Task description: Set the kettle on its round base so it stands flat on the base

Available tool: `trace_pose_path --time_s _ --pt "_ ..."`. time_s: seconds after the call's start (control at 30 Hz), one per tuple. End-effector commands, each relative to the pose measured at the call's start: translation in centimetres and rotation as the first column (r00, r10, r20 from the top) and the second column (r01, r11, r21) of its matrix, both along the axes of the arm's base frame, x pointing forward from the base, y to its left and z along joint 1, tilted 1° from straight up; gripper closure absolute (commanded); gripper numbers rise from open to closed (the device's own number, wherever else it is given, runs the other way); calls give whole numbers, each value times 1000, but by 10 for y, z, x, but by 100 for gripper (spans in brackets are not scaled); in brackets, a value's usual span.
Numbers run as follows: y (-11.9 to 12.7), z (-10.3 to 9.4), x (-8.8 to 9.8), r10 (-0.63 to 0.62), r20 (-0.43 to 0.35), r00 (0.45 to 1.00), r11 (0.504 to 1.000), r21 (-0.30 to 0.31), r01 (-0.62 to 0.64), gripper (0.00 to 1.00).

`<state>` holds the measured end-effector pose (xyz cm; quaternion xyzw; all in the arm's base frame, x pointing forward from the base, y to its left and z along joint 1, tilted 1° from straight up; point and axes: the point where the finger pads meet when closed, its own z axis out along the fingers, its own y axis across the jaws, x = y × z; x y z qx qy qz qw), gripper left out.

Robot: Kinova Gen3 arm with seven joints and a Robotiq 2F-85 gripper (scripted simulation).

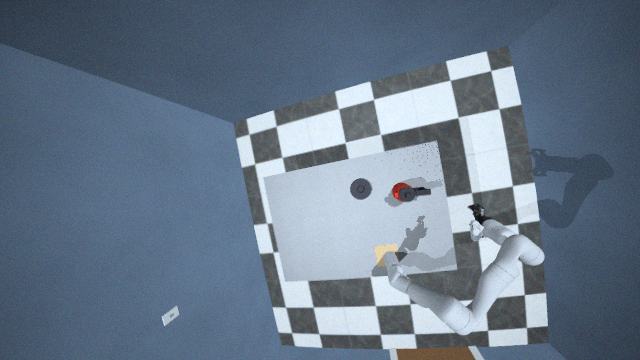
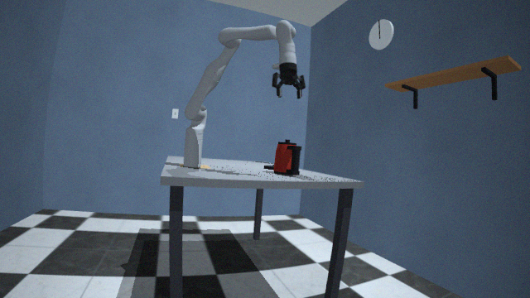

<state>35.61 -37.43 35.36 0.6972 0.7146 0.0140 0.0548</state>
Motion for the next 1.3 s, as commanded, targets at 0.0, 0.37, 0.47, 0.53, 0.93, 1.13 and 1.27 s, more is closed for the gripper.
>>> trace_pose_path --time_s 0.0,0.37,0.47,0.53,0.93,1.13,1.27 --pt "0 1 0 0 2 1000 1000 -1 0 0" --pt "0 1 0 0 2 1000 1000 -1 0 0" --pt "0 1 0 0 2 1000 1000 -1 0 0" --pt "0 1 0 0 2 1000 1000 -1 0 0" --pt "4 -1 4 -2 0 1000 1000 1 2 20" --pt "8 -2 8 -5 -3 1000 1000 4 5 20" --pt "15 -5 14 -8 -7 1000 1000 7 8 20"
